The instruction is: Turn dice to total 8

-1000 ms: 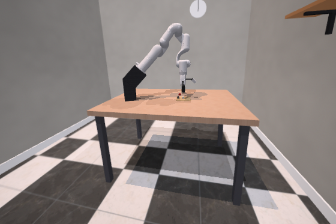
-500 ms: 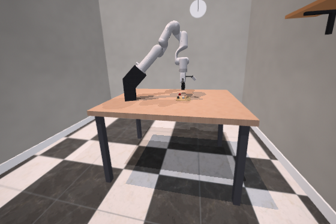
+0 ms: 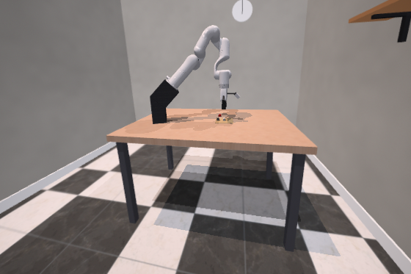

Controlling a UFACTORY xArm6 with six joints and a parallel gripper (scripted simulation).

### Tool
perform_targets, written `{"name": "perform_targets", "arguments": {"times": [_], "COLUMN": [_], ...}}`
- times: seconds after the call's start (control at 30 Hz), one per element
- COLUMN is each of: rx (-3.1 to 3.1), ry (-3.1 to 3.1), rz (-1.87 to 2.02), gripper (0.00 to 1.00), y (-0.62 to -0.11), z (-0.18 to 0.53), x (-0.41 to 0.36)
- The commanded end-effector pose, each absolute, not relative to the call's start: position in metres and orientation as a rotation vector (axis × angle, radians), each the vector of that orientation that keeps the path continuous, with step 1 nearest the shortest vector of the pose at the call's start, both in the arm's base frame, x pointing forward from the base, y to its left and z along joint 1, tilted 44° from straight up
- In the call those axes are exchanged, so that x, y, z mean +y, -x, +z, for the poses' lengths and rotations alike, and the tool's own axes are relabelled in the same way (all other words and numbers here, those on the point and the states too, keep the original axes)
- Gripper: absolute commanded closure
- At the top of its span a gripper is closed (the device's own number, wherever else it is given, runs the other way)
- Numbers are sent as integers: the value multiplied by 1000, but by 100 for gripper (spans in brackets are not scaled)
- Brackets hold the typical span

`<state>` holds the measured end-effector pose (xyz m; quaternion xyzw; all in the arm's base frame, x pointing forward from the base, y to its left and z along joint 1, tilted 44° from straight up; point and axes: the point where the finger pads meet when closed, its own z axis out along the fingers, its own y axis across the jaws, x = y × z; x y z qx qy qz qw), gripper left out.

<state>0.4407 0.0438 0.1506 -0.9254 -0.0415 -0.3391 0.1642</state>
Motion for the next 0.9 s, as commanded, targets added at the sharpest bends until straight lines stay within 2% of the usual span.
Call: {"name": "perform_targets", "arguments": {"times": [0.0,0.37,0.87], "rx": [-118,-19,651], "ry": [2637,2619,2400], "rz": [-969,-951,-786], "gripper": [0,0,0], "y": [-441,-441,-443], "z": [151,152,154], "x": [44,46,61]}}
